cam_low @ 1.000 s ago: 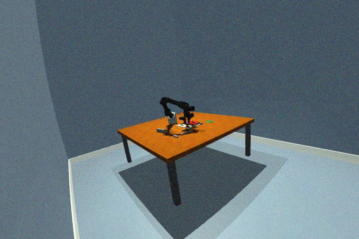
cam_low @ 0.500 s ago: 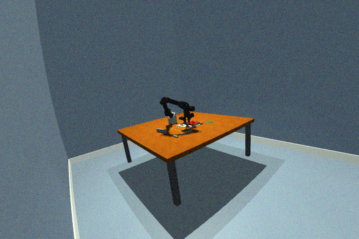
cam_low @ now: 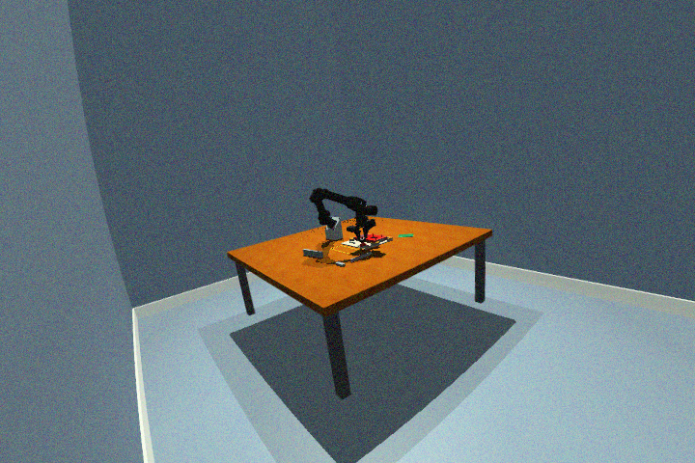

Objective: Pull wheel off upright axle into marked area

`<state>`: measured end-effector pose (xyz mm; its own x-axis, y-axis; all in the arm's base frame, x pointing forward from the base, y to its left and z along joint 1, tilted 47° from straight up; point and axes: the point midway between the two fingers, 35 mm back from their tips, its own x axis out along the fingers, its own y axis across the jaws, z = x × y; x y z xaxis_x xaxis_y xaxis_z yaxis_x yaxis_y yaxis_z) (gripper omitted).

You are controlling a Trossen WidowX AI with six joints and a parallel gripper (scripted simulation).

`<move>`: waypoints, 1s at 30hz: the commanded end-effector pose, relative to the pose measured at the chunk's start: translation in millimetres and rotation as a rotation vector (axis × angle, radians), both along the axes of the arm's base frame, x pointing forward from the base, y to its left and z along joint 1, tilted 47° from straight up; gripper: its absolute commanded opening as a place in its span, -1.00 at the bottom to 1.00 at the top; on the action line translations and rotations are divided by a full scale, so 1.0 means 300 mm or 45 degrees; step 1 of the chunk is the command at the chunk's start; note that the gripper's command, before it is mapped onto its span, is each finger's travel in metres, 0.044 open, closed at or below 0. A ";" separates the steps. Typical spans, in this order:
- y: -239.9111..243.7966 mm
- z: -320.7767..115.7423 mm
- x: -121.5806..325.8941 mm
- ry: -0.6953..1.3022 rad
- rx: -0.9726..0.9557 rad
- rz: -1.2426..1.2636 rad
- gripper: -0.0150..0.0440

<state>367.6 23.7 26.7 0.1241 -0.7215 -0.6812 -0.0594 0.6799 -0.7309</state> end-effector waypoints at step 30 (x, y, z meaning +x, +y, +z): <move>0.156 0.137 -0.052 0.002 0.006 0.059 -0.49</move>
